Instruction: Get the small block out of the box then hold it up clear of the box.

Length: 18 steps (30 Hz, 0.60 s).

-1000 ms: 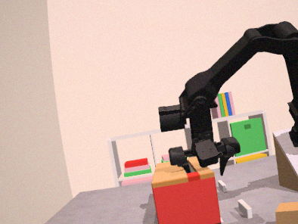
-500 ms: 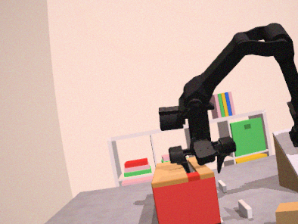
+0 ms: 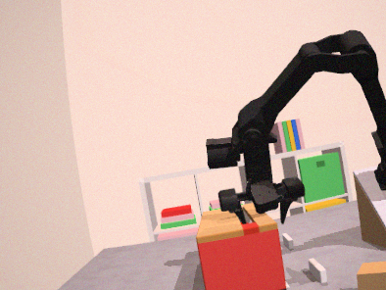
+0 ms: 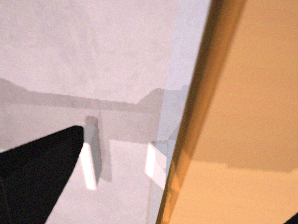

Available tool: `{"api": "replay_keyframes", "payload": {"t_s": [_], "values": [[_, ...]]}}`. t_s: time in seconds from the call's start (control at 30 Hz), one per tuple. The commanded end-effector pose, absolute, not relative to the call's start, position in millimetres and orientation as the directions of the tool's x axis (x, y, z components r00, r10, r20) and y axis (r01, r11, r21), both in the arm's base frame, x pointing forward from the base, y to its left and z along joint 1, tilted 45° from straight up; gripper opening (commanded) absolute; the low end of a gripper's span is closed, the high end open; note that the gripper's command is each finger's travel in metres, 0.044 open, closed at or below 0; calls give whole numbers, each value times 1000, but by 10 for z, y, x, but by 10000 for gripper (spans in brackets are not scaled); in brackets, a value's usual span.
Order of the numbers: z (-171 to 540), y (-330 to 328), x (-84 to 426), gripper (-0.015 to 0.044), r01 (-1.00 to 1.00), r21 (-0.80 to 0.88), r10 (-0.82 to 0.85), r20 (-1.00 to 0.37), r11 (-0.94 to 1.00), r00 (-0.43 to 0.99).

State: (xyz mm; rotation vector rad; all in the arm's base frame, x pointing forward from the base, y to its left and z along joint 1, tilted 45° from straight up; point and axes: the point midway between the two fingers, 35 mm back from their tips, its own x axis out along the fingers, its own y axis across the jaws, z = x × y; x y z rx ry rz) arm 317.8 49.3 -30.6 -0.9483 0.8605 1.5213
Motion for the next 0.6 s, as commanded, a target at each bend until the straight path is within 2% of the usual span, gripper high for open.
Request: {"api": "replay_keyframes", "payload": {"t_s": [0.0, 0.57], "values": [[-311, 499, 3141, 400, -990, 42, 410, -907, -138, -96], [-413, 395, 3151, 400, -990, 42, 409, -908, -138, -96]]}}
